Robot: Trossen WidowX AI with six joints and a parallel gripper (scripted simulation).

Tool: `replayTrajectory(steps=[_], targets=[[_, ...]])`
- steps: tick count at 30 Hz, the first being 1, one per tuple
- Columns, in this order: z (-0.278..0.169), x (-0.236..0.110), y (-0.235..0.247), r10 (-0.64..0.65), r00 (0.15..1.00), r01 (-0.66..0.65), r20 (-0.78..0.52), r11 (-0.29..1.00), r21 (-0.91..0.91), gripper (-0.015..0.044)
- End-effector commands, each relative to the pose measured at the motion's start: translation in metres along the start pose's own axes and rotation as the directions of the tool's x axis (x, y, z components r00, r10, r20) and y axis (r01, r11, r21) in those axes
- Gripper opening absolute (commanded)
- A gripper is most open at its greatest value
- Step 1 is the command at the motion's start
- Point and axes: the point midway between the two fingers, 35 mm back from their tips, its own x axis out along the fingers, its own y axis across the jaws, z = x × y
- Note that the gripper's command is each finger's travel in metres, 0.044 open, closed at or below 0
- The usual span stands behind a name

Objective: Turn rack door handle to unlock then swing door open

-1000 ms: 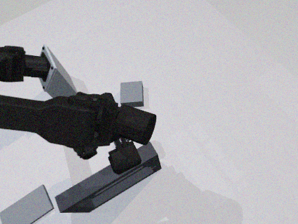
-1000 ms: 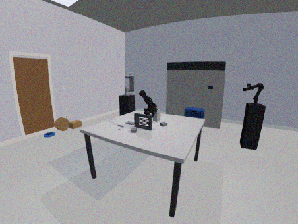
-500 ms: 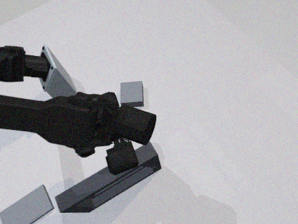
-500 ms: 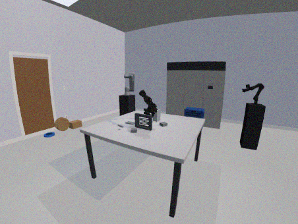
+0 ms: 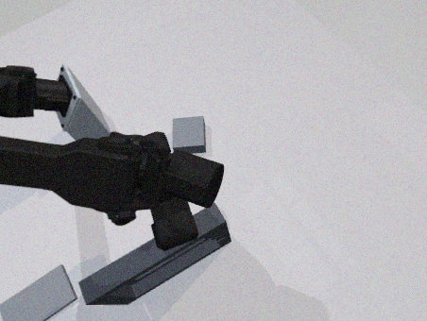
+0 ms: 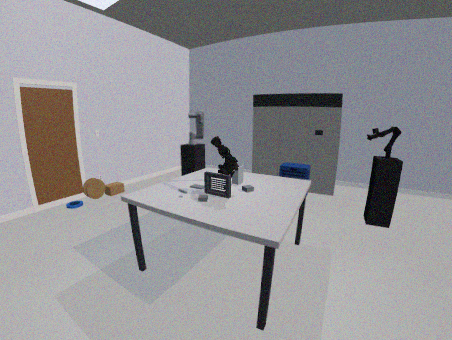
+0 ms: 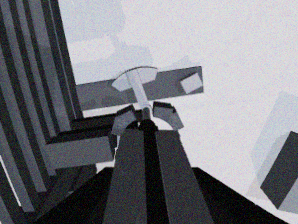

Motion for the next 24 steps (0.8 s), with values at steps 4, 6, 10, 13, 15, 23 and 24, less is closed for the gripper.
replayTrajectory(steps=[4, 6, 10, 13, 15, 23, 24], targets=[[0.0, 0.0004, 0.0, 0.001, 1.0, -0.001, 0.002, 1.0, 0.002, 0.01], [0.0, 0.0004, 0.0, 0.001, 1.0, -0.001, 0.002, 1.0, 0.002, 0.0087], [0.0, 0.0004, 0.0, 0.001, 1.0, -0.001, 0.002, 1.0, 0.002, 0.006], [0.0, 0.0004, 0.0, 0.001, 1.0, -0.001, 0.002, 1.0, 0.002, 0.004], [0.0, 0.0004, 0.0, 0.001, 1.0, -0.001, 0.002, 1.0, 0.002, 0.0027], [0.0013, 0.0003, -0.002, 0.0, 1.0, 0.0, 0.002, 0.999, -0.052, 0.0015], [0.0019, 0.0003, -0.0028, 0.0, 1.0, 0.0, 0.002, 0.997, -0.074, 0.0015]])
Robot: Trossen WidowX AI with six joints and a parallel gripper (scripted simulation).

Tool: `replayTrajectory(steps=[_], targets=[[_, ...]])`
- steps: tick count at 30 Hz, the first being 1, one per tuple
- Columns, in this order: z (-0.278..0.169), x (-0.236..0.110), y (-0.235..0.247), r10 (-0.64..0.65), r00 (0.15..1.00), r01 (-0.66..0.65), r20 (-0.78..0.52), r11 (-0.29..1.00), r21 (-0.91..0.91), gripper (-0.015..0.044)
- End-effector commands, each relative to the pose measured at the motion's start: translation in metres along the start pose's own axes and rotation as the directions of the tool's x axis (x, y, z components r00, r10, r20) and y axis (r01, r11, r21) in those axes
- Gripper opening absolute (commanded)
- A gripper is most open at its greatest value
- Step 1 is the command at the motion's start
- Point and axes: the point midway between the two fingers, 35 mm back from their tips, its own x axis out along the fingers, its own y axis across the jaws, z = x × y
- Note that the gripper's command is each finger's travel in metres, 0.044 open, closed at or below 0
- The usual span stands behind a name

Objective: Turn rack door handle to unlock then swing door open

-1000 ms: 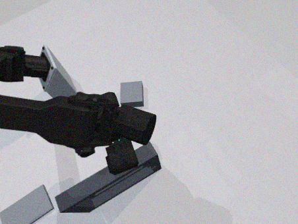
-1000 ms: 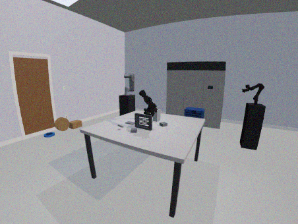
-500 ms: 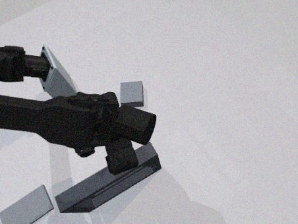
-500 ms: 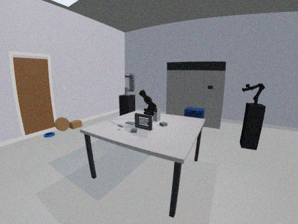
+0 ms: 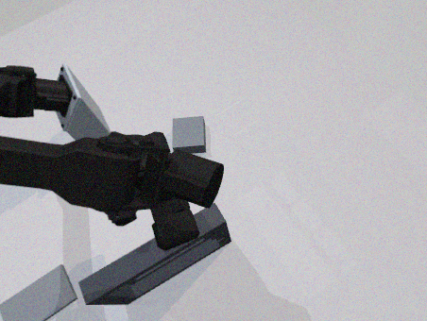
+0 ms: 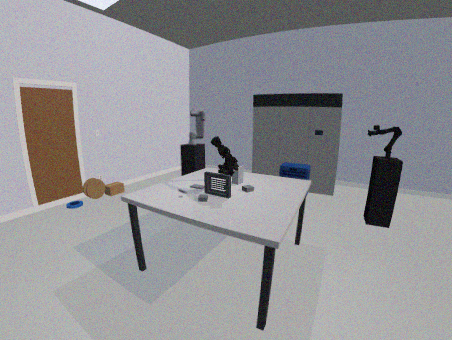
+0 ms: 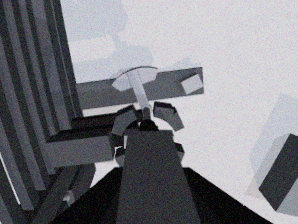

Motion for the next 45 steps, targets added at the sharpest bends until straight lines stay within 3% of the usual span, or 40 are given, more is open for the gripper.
replayTrajectory(steps=[1, 25, 45], targets=[[0.002, 0.0, -0.003, 0.0, 1.0, 0.0, 0.002, 0.997, -0.078, 0.0015], [0.025, 0.0, -0.034, -0.001, 1.0, 0.002, 0.002, 0.829, -0.56, 0.0015], [0.064, 0.0, -0.064, -0.003, 1.0, 0.005, 0.004, 0.603, -0.797, 0.0015]])
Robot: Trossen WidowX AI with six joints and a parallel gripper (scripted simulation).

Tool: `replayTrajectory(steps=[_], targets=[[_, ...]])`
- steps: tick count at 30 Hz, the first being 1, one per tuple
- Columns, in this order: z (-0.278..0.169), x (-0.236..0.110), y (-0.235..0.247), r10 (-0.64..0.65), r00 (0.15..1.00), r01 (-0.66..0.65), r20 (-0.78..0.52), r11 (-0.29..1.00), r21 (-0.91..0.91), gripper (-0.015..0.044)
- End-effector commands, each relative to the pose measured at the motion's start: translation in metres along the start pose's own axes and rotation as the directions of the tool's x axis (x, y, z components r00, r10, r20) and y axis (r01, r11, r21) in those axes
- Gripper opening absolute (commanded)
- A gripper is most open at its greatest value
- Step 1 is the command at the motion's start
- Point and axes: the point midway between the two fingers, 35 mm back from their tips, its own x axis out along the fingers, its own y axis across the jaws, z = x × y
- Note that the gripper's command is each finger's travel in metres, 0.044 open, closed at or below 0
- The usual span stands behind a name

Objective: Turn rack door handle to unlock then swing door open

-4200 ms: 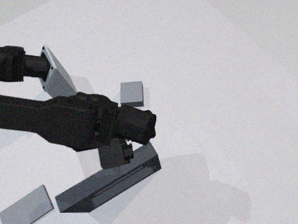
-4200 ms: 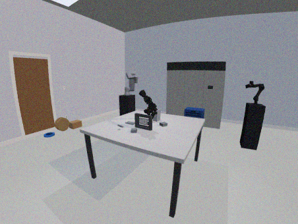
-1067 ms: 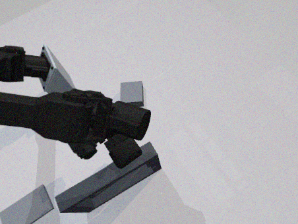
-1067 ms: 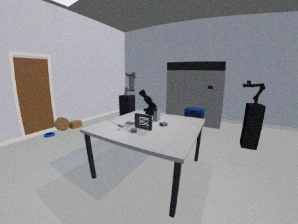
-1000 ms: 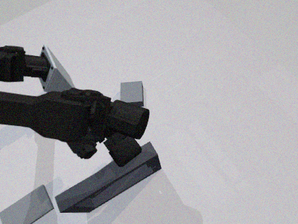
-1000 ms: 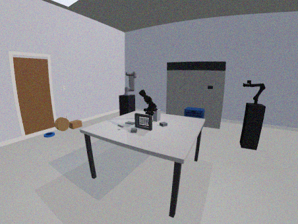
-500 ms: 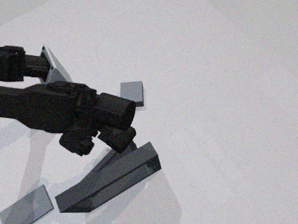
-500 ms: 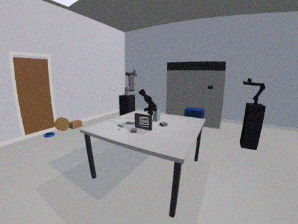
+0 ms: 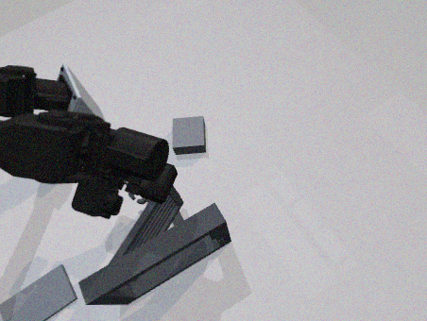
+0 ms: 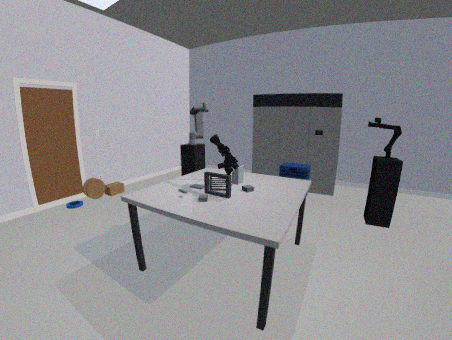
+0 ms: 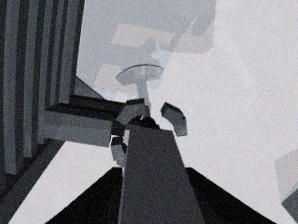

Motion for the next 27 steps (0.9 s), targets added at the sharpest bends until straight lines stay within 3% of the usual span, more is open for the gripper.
replayTrajectory(steps=[1, 27], targets=[[0.003, 0.0, -0.011, 0.004, 1.0, -0.004, 0.003, 0.996, -0.091, 0.0015], [0.032, 0.0, -0.067, 0.001, 1.0, 0.001, 0.004, 0.88, -0.476, 0.0015]])
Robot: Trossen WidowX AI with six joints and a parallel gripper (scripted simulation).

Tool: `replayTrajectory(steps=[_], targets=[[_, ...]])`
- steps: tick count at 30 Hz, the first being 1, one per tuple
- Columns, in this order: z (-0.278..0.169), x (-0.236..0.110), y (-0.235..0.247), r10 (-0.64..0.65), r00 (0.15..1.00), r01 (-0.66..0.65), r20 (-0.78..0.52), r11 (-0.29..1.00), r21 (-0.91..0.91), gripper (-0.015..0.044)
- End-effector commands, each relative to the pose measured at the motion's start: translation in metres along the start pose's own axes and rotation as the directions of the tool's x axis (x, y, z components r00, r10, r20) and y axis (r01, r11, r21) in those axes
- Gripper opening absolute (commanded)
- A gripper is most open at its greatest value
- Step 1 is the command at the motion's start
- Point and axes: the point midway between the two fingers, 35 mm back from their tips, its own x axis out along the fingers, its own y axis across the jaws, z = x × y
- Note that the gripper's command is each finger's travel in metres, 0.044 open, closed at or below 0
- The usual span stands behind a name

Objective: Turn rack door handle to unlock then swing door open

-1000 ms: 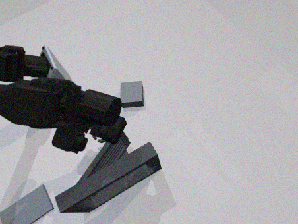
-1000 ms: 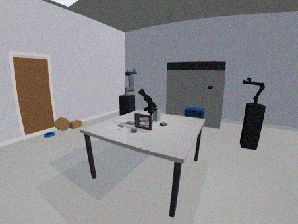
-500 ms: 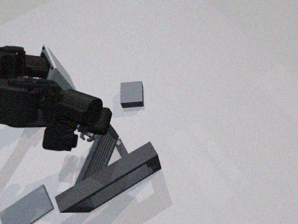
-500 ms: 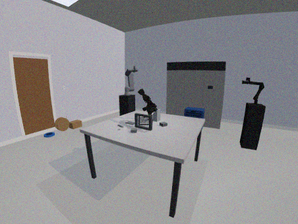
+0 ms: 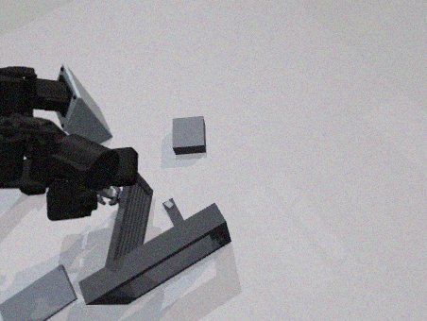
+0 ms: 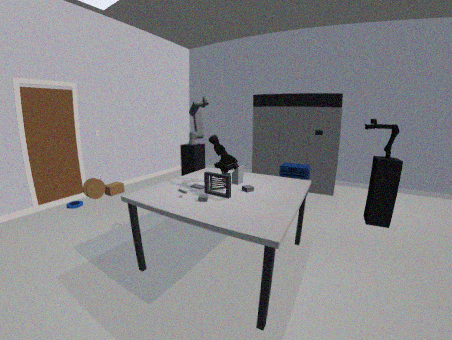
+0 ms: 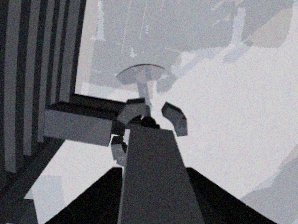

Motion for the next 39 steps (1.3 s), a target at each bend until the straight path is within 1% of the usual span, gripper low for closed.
replayTrajectory(steps=[1, 18, 39], targets=[[0.003, 0.0, -0.011, 0.001, 1.0, 0.0, 0.004, 0.997, -0.082, 0.0015], [0.017, 0.0, -0.045, -0.001, 1.0, 0.002, 0.004, 0.95, -0.312, 0.0015], [0.041, 0.0, -0.08, -0.002, 1.0, 0.004, 0.005, 0.834, -0.552, 0.0015]])
